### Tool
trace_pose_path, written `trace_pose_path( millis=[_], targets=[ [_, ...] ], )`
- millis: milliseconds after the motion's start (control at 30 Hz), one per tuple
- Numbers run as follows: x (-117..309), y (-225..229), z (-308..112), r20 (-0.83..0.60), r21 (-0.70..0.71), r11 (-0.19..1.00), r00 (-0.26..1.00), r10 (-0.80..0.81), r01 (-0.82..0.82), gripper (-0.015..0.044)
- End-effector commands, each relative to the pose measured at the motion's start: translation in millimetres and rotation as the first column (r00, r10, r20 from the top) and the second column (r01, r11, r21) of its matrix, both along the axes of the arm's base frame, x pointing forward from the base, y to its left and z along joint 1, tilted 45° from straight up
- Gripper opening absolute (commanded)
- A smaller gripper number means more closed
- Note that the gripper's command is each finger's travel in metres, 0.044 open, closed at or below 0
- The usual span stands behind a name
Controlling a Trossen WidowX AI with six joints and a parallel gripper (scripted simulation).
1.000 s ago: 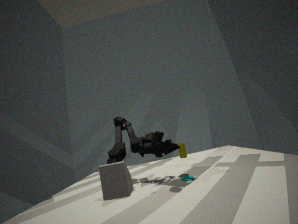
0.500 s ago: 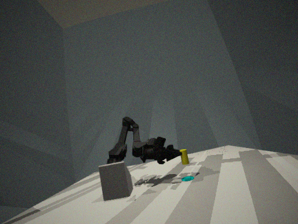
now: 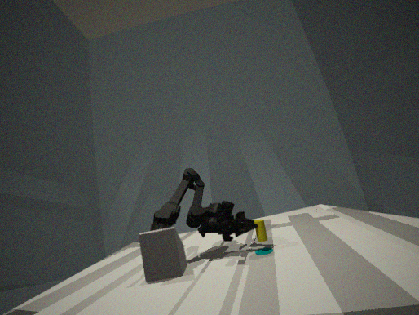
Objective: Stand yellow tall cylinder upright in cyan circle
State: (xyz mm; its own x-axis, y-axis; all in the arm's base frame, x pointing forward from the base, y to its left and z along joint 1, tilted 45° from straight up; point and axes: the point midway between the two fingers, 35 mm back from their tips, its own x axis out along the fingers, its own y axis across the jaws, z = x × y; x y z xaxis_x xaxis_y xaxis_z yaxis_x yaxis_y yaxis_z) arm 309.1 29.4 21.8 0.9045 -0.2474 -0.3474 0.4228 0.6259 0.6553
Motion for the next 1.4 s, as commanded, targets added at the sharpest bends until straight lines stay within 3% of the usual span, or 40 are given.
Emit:
trace_pose_path(
  millis=[0, 767, 1133, 1367],
  targets=[
    [-1.2, 5.3, -7.3, 0.003, -0.001, 1.000, 1.000, -0.007, 0.007, 0.0105],
    [-3.5, 23.6, -24.6, -0.001, -0.001, 1.000, 1.000, 0.002, -0.002, 0.0105],
    [-3.5, 23.6, -24.6, -0.001, -0.001, 1.000, 1.000, 0.002, -0.002, 0.0394],
    [-2.0, 20.0, -20.4, -0.002, -0.001, 1.000, 1.000, 0.001, -0.001, 0.0400]
  ],
)
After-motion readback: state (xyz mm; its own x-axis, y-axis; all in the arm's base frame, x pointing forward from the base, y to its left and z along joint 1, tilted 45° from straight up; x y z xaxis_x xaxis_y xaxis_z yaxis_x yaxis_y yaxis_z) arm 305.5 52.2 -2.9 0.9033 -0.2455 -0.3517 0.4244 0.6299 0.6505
